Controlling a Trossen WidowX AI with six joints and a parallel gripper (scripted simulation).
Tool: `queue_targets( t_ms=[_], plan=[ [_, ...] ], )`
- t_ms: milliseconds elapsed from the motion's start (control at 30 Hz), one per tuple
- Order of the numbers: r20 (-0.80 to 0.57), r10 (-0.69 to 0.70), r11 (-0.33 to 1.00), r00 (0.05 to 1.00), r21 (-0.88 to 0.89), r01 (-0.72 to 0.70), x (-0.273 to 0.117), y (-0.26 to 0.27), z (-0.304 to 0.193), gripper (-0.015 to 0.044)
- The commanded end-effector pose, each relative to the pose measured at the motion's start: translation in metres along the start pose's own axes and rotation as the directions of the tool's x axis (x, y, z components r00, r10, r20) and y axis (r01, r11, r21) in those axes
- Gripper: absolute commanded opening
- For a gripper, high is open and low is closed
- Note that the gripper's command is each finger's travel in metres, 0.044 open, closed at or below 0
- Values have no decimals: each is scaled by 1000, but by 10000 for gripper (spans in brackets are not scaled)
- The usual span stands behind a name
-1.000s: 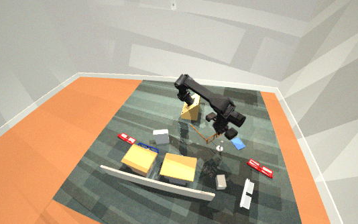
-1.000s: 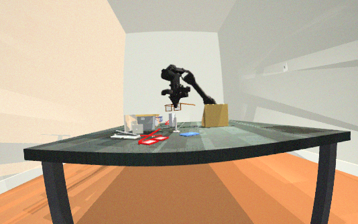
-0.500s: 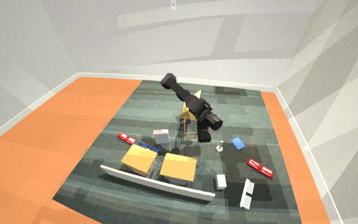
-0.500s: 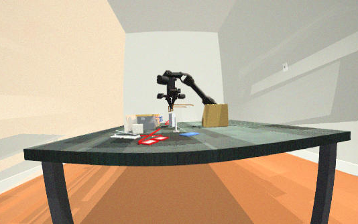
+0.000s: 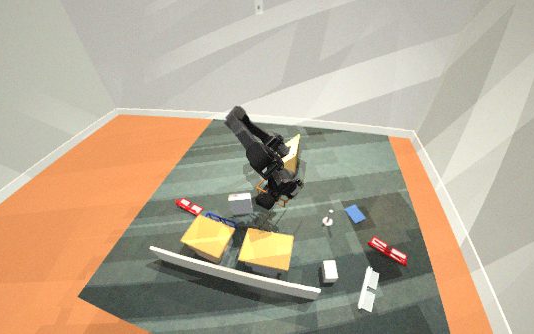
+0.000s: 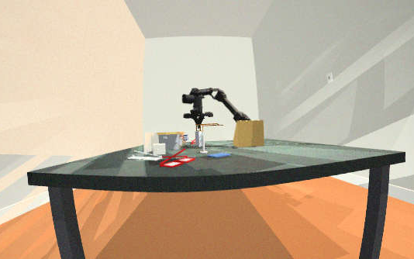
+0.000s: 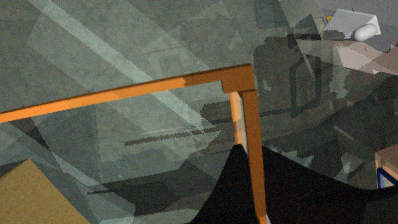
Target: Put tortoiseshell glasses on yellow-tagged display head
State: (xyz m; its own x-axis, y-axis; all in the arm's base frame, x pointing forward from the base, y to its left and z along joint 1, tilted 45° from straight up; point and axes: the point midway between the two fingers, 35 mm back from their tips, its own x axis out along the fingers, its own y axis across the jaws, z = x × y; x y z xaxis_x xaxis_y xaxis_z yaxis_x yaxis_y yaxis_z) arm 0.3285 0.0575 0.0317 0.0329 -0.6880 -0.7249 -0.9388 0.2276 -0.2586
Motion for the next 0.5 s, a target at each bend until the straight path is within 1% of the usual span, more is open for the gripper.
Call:
queue_targets(
  t_ms=[0, 100, 467],
  plan=[
    [-11, -4, 989, 1000, 150, 5, 4, -3, -25, 0],
    [-16, -4, 978, 1000, 206, 7, 6, -4, -34, 0],
    [-15, -4, 978, 1000, 206, 7, 14, -5, -33, 0]
  ],
)
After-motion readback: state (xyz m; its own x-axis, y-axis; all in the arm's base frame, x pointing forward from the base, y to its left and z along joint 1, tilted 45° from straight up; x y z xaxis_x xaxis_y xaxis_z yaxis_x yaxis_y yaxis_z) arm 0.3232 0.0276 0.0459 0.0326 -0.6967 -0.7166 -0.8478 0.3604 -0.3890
